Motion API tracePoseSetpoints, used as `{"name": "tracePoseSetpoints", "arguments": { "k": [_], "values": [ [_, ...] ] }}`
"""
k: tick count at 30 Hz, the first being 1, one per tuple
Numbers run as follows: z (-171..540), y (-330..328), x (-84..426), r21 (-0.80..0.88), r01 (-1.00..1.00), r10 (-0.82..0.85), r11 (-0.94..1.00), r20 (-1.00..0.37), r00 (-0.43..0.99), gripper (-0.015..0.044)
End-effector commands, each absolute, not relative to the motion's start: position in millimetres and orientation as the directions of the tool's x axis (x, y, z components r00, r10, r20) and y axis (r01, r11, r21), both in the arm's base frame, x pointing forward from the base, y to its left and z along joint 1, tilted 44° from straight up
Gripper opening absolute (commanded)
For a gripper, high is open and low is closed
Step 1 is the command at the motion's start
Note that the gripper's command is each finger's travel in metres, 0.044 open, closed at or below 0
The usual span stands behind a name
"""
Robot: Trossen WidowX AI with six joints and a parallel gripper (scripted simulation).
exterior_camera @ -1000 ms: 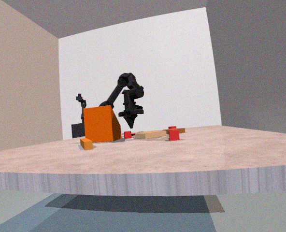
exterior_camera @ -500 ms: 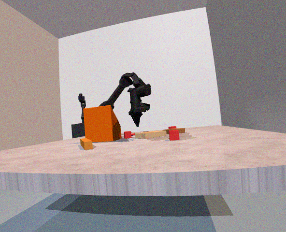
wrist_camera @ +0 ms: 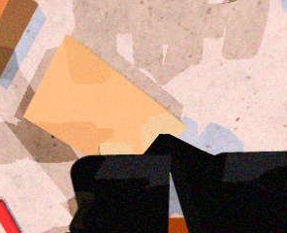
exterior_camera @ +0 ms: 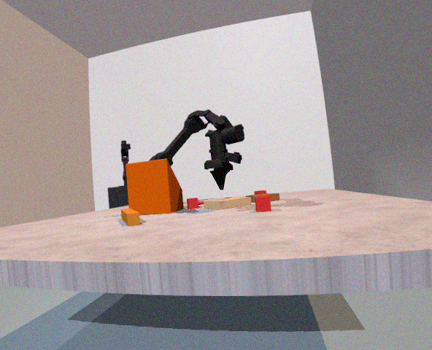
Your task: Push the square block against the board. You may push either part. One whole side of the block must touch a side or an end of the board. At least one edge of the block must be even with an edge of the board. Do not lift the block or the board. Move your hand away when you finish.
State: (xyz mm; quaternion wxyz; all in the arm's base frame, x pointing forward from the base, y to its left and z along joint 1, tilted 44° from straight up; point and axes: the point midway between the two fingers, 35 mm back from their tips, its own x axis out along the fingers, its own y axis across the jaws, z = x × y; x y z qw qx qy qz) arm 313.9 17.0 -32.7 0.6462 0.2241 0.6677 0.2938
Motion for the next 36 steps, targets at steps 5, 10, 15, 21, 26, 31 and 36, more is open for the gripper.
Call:
{"name": "tracePoseSetpoints", "arguments": {
  "k": [5, 10, 15, 21, 26, 31, 36],
  "values": [
    [-32, 23, 340, 0.664, 0.187, 0.684, 0.724, -0.727, -0.064, 0.0],
    [-31, 27, 355, 0.628, 0.348, 0.686, 0.696, -0.725, -0.063, 0.0],
    [-29, 32, 370, 0.575, 0.499, 0.688, 0.648, -0.723, -0.062, 0.0],
    [-29, 35, 377, 0.543, 0.568, 0.69, 0.619, -0.722, -0.061, 0.0],
    [-38, 43, 377, 0.543, 0.568, 0.689, 0.619, -0.722, -0.061, 0.0],
    [-68, 73, 373, 0.544, 0.568, 0.691, 0.617, -0.72, -0.062, 0.0],
    [-68, 73, 373, 0.544, 0.568, 0.691, 0.617, -0.72, -0.062, 0.0]
  ]
}}
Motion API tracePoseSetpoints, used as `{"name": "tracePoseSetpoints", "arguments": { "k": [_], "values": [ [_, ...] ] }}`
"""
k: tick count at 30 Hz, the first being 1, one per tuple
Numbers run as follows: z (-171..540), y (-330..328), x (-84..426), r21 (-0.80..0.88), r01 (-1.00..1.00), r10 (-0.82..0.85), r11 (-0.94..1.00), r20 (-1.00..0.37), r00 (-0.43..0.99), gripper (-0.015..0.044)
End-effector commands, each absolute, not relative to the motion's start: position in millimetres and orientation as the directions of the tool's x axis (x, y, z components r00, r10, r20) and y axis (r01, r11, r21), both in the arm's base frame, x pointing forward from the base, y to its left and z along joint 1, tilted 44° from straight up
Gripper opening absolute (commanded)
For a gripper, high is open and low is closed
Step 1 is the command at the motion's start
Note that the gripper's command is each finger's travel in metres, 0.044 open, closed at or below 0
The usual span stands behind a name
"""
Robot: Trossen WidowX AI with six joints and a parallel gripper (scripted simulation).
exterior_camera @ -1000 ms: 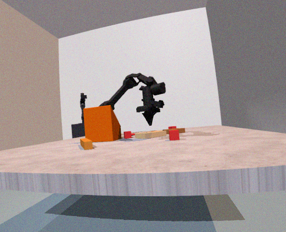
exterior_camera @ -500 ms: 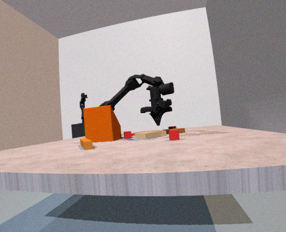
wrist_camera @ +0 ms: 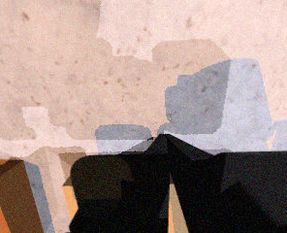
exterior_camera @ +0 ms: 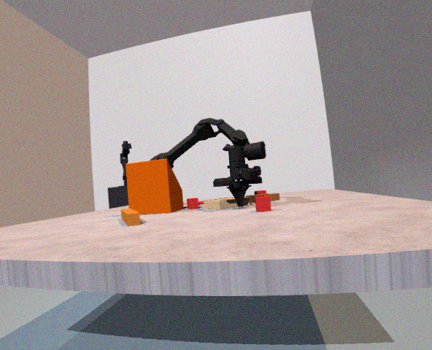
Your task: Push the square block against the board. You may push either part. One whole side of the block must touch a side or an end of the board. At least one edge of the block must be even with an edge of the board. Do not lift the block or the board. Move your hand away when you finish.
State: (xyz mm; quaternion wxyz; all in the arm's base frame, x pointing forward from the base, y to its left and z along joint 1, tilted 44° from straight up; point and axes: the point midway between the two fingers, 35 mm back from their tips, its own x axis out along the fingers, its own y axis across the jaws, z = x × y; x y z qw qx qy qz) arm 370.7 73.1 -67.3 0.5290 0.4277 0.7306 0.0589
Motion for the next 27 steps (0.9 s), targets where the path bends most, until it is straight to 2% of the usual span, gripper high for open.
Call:
{"name": "tracePoseSetpoints", "arguments": {
  "k": [1, 27],
  "values": [
    [-68, 73, 372, 0.544, 0.568, 0.691, 0.617, -0.72, -0.062, 0.0],
    [-59, 82, 355, 0.544, 0.569, 0.692, 0.617, -0.72, -0.063, 0.0]
  ]
}}
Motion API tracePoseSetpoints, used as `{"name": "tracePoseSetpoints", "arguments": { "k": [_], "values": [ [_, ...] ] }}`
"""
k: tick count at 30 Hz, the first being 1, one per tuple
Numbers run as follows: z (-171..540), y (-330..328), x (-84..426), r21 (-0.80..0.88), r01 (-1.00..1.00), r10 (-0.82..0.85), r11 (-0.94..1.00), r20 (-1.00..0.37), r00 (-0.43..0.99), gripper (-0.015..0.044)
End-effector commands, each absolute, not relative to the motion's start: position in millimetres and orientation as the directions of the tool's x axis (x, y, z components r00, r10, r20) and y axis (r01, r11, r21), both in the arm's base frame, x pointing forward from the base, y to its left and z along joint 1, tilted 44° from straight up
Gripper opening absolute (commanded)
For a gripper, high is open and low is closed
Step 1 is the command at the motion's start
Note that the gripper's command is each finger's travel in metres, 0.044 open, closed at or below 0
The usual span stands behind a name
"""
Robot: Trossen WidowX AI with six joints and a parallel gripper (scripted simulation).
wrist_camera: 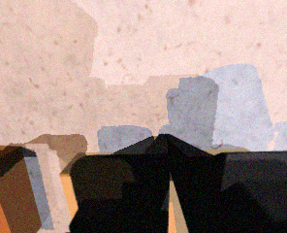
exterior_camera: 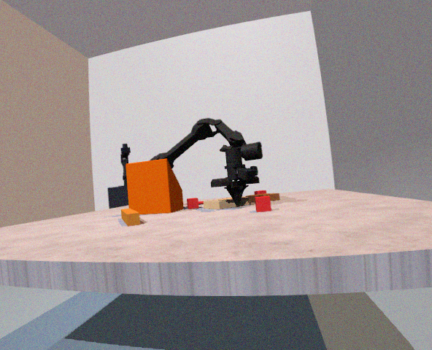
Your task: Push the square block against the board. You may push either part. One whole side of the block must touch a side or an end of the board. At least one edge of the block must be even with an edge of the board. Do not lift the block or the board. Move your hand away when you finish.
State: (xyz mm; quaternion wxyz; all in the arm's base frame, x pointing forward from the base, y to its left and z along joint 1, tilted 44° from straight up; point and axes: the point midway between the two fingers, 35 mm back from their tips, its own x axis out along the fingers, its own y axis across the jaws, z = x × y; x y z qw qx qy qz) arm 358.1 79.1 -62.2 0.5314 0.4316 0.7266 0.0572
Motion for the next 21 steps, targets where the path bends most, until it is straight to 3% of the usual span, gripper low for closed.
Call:
{"name": "tracePoseSetpoints", "arguments": {
  "k": [1, 21],
  "values": [
    [-58, 82, 355, 0.544, 0.569, 0.692, 0.617, -0.72, -0.063, 0.0],
    [-70, 71, 378, 0.544, 0.568, 0.691, 0.618, -0.72, -0.061, 0.0]
  ]
}}
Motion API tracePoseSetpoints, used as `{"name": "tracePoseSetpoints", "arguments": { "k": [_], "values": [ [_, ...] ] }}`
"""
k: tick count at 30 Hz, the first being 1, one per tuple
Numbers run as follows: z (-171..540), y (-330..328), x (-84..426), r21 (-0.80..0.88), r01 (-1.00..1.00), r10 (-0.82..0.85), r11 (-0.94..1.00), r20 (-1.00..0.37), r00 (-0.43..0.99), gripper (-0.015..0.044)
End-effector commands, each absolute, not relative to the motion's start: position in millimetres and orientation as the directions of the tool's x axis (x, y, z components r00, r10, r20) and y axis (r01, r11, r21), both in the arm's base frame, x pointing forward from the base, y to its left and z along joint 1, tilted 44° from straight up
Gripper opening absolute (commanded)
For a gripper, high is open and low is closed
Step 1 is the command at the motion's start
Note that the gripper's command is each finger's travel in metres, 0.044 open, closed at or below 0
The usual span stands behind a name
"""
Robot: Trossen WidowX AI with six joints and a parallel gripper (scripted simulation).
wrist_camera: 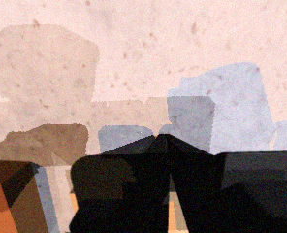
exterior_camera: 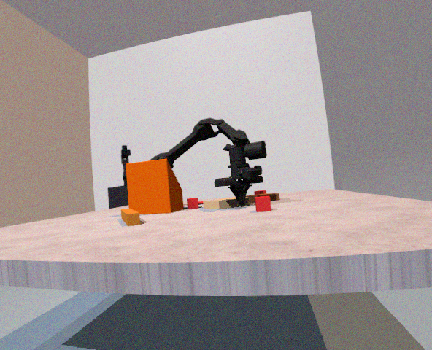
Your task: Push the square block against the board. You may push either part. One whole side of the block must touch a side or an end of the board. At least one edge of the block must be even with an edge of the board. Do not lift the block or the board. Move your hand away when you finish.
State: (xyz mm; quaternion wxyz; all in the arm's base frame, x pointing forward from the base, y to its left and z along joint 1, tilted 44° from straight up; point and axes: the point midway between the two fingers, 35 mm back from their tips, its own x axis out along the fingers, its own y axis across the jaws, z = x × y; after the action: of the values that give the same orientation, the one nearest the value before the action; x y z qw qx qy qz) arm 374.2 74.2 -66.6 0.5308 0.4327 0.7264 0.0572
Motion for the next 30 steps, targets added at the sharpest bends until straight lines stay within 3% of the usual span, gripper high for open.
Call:
{"name": "tracePoseSetpoints", "arguments": {
  "k": [1, 15, 20, 30],
  "values": [
    [-71, 70, 380, 0.544, 0.568, 0.691, 0.618, -0.72, -0.061, 0.0],
    [-80, 62, 395, 0.544, 0.567, 0.691, 0.618, -0.721, -0.061, 0.0],
    [-40, 29, 396, 0.543, 0.567, 0.689, 0.619, -0.722, -0.06, 0.0],
    [-38, 24, 389, 0.577, 0.496, 0.688, 0.649, -0.723, -0.061, 0.0]
  ]
}}
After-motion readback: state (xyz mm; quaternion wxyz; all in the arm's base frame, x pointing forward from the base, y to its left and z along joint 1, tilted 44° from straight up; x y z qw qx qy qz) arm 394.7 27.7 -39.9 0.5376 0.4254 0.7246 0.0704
